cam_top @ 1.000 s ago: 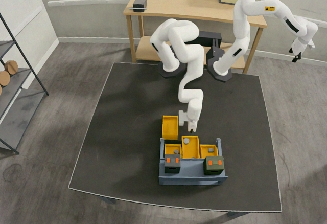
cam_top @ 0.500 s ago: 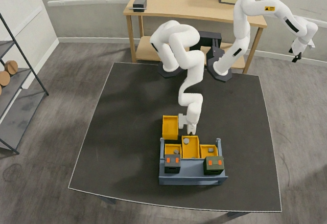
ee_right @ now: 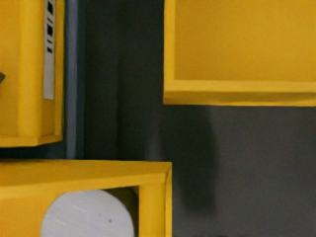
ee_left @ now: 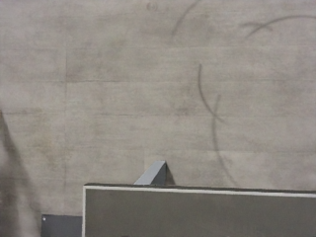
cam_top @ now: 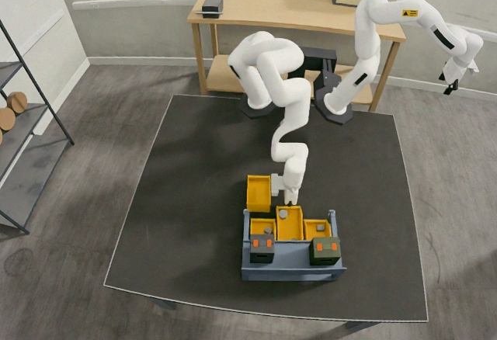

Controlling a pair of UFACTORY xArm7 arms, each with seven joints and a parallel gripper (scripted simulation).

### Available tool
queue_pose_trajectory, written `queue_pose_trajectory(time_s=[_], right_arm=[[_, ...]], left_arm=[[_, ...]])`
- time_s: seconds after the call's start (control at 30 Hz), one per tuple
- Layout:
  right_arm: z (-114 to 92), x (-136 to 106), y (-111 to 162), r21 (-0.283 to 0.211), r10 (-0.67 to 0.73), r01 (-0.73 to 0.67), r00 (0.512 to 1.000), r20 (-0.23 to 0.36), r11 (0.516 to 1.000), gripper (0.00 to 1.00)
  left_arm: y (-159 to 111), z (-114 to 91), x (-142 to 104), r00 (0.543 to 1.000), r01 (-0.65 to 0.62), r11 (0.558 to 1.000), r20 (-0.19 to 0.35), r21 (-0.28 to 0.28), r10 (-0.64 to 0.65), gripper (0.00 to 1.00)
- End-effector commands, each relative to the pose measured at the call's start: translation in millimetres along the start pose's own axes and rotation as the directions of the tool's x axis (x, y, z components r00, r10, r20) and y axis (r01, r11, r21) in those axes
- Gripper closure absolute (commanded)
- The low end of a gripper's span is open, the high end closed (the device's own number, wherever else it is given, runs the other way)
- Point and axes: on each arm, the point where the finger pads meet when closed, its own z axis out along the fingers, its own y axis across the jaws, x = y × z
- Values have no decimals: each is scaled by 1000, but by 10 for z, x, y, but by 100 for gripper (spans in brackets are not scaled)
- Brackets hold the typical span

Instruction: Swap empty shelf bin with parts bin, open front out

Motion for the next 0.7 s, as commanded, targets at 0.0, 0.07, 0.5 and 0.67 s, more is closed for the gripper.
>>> queue_pose_trajectory(time_s=[0.0,0.07,0.5,0.67], right_arm=[[-16,-10,-20,4,0,0,1000,2,1000,100],[-16,-10,-20,4,0,0,1000,2,1000,100],[-17,-10,-89,4,0,0,1000,2,1000,100],[-17,-10,-169,4,0,0,1000,2,1000,100]], left_arm=[[-1,-16,10,1000,1,1000,-4,-1,-1,0],[-1,-16,10,1000,1,1000,-4,-1,-1,0],[-1,-16,10,1000,1,1000,-4,-1,-1,0],[-1,-16,10,1000,1,1000,-4,-1,-1,0]])
